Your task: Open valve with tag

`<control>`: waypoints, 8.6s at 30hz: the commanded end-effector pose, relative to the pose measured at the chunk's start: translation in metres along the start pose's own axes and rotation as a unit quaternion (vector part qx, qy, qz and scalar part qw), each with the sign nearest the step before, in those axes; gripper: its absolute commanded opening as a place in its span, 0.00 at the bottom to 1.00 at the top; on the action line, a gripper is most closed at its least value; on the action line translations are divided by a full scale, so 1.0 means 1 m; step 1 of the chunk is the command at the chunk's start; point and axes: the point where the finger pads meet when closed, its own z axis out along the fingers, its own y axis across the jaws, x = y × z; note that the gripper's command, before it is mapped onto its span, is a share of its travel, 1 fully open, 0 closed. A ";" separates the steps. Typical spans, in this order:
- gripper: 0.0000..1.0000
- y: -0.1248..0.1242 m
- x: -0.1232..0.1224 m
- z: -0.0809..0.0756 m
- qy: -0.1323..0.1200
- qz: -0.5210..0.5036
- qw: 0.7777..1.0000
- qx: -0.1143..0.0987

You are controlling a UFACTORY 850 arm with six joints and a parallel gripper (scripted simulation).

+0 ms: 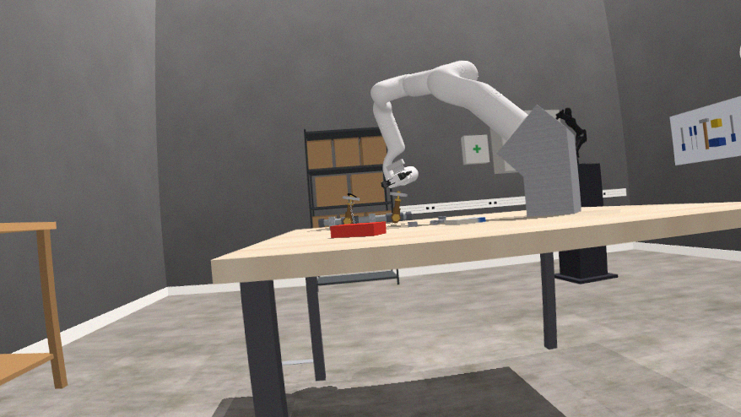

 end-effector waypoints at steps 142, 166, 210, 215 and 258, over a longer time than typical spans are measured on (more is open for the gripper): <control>1.00 -0.062 0.069 0.488 -0.645 -0.306 0.698 0.054; 1.00 -0.062 0.069 0.488 -0.645 -0.306 0.698 0.054; 1.00 -0.029 0.058 0.430 -0.498 0.192 0.775 -0.338; 1.00 -0.021 0.055 0.416 -0.448 0.287 0.749 -0.396; 1.00 0.010 0.046 0.363 -0.008 0.675 0.401 -0.620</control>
